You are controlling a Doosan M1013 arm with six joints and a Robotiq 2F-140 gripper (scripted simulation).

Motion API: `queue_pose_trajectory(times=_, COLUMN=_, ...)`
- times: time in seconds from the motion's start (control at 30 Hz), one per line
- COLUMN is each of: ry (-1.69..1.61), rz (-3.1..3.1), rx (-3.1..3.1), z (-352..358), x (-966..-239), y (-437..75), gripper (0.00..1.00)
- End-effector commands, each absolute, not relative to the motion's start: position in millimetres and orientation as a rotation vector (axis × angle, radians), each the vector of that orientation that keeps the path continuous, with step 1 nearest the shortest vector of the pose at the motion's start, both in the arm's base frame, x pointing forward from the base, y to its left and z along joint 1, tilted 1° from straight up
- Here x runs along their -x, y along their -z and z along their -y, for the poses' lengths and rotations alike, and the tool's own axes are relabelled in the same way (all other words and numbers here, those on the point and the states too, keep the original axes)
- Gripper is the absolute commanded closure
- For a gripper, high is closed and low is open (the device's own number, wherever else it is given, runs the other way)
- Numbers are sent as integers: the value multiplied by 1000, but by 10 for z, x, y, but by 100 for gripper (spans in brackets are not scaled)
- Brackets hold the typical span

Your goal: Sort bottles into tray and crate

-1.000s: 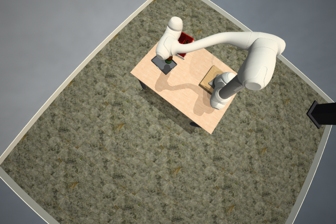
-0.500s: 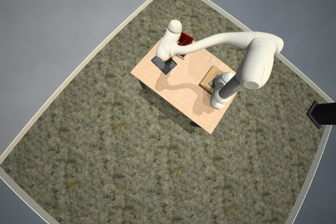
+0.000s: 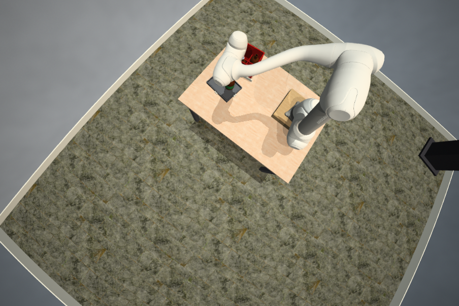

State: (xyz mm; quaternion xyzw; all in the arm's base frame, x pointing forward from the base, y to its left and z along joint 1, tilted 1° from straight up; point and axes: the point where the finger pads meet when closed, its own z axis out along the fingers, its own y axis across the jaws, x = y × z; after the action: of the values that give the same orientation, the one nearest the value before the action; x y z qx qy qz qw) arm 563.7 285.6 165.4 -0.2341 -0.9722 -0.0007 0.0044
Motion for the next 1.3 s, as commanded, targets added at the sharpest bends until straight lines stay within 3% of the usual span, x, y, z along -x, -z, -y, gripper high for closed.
queue_pose_trajectory(times=0.0, ry=3, rz=3046, rx=733, z=-2857, x=-5636, y=-1623, gripper=100)
queue_pose_trajectory(times=1.27, ry=3, rz=3046, rx=733, z=-2858, x=-5633, y=-1164, gripper=100)
